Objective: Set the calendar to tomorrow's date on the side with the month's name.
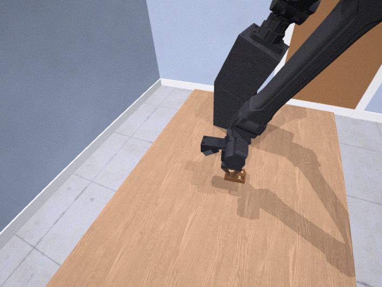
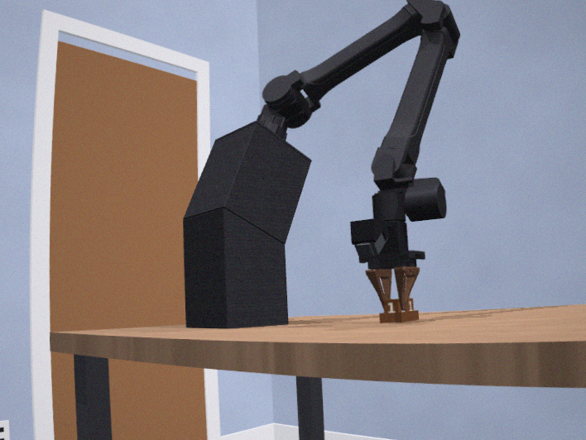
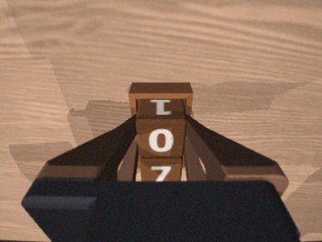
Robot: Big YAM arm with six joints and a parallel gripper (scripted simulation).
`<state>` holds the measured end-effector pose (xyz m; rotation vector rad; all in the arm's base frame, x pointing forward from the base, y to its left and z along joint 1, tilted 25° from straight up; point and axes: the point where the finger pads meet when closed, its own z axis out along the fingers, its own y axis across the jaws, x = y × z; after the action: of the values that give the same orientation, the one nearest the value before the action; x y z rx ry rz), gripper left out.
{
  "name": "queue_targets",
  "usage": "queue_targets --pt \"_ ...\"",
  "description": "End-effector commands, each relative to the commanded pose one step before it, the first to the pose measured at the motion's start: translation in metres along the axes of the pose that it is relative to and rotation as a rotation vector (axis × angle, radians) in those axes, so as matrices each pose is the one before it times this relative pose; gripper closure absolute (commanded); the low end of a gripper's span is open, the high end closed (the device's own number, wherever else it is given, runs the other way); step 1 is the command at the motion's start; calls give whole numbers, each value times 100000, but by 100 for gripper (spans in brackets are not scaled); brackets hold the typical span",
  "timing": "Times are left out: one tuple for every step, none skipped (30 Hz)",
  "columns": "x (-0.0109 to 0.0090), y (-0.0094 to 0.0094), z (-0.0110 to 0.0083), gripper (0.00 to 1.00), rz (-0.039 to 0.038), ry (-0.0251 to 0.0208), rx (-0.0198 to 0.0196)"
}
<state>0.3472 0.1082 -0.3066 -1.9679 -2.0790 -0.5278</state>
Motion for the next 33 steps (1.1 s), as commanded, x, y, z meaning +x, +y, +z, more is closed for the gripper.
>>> queue_targets --pt "508 795 -246 74 -1121 -186 -2247" --pt "0 0 0 74 0 0 0" --pt "0 0 0 74 0 0 0" --pt "0 0 0 74 0 0 0" --pt "0 0 0 74 0 0 0" --pt "0 0 0 74 0 0 0" --pt "0 0 0 74 0 0 0" --pt "0 0 0 74 0 0 0" --pt "3 35 -47 74 -24 2 -88" --pt "19 223 -306 74 -156 13 -571" --pt "-190 -242 -380 74 336 -126 268" --pt "0 0 0 74 0 0 0" --pt "0 0 0 74 0 0 0" --pt "-437 -374 -403 74 808 -240 958" --pt "-182 -133 -376 74 676 -60 519" --pt "11 9 -406 74 -15 76 -27" --pt "14 13 -504 74 -20 93 -35" --pt "16 16 -591 74 -24 107 -45" --pt "17 20 -664 74 -28 107 -55" --pt "0 26 -719 74 -32 8 -67" --pt "-2 29 -754 74 -35 -3 -73" --pt "-1 33 -768 74 -37 2 -77" --pt "-2 36 -761 74 -38 -1 -80" --pt "-4 36 -734 74 -38 -12 -79" --pt "-3 38 -687 74 -37 -5 -77" --pt "-4 35 -625 74 -35 -9 -71" --pt "-5 32 -548 74 -32 -17 -64" --pt "-6 29 -461 74 -27 -21 -54" --pt "0 0 0 74 0 0 0" --pt "0 0 0 74 0 0 0" --pt "-15 93 -366 74 -68 -61 -145" --pt "4 -51 -275 74 30 15 69" --pt "-4 12 -183 74 -11 -20 -21"
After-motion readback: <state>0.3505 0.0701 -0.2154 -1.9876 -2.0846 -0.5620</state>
